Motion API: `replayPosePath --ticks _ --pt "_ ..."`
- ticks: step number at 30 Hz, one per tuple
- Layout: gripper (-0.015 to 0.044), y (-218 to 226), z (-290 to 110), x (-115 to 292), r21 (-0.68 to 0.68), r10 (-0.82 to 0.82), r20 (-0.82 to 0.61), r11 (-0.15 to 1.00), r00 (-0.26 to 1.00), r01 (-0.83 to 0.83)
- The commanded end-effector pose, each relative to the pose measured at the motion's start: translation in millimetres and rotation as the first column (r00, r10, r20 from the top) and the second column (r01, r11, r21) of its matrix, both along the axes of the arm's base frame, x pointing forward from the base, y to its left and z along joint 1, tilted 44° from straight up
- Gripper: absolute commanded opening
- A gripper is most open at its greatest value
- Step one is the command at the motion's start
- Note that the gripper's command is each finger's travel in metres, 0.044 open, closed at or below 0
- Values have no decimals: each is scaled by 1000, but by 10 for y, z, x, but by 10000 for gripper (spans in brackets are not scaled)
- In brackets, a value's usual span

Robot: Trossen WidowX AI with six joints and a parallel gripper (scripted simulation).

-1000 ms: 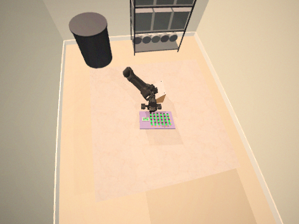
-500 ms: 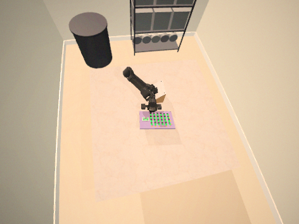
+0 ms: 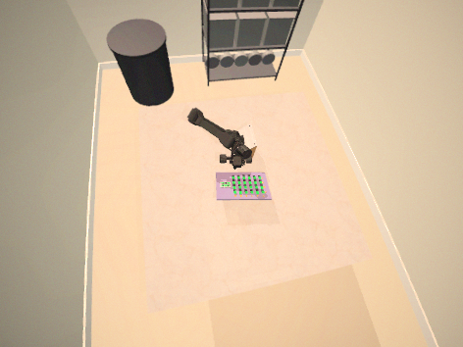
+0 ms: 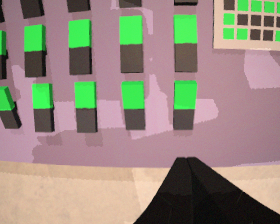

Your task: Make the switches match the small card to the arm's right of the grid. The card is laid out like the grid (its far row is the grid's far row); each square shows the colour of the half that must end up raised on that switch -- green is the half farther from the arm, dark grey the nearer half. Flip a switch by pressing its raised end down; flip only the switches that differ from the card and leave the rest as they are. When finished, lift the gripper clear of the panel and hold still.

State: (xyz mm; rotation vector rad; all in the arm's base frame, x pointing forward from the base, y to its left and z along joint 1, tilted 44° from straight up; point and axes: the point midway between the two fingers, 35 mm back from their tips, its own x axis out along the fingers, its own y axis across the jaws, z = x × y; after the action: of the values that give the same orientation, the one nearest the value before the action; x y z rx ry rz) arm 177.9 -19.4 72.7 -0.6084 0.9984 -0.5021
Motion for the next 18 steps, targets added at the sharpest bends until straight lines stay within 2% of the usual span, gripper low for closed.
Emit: replayPosePath --ticks 1,5,14,18 --pt "0 51 108 -54 -14 -3 9 1000 1000 4" --pt "0 151 114 42 -13 -3 9 1000 1000 4" --pt "0 811 -101 589 -7 -2 12 1000 1000 2" --pt "0 858 -130 627 -9 -4 13 1000 1000 4"
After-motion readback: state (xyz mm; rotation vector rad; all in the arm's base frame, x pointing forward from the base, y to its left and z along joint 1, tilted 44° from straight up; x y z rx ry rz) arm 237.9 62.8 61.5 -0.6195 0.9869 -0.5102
